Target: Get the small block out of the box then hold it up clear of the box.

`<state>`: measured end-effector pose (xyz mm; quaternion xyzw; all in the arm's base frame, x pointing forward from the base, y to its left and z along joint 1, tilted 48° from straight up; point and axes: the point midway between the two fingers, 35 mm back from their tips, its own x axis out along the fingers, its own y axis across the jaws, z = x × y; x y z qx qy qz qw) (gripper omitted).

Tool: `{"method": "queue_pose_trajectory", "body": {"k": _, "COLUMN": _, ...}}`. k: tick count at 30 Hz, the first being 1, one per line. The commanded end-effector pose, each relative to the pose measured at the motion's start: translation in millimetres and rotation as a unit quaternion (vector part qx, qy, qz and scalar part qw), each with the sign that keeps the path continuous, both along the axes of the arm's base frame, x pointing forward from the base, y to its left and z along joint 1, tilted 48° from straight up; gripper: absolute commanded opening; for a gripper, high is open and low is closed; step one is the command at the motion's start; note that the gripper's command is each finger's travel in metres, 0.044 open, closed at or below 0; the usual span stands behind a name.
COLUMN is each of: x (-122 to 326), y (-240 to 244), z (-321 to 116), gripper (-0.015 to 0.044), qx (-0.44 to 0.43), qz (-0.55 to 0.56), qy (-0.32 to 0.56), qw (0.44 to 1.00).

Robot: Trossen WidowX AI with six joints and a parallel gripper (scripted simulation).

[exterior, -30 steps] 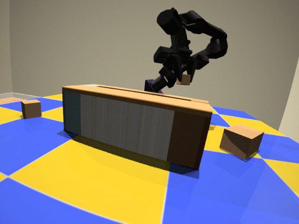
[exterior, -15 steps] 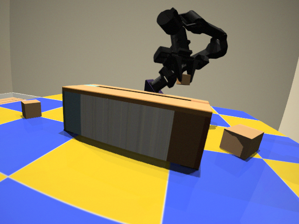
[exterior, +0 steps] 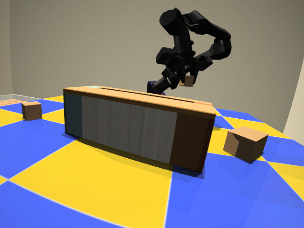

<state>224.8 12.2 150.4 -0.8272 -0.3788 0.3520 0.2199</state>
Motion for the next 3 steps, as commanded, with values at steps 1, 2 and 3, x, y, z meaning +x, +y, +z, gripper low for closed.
{"method": "queue_pose_trajectory", "body": {"k": 1, "x": 0.4, "y": 0.0, "z": 1.0, "gripper": 0.0000, "qx": 0.003, "qz": -0.001, "qy": 0.000, "qw": 1.000}}
{"method": "queue_pose_trajectory", "body": {"k": 2, "x": 0.4, "y": 0.0, "z": 1.0, "gripper": 0.0000, "qx": 0.003, "qz": -0.001, "qy": 0.000, "qw": 1.000}}
{"method": "queue_pose_trajectory", "body": {"k": 3, "x": 0.4, "y": 0.0, "z": 1.0, "gripper": 0.0000, "qx": 0.003, "qz": -0.001, "qy": 0.000, "qw": 1.000}}
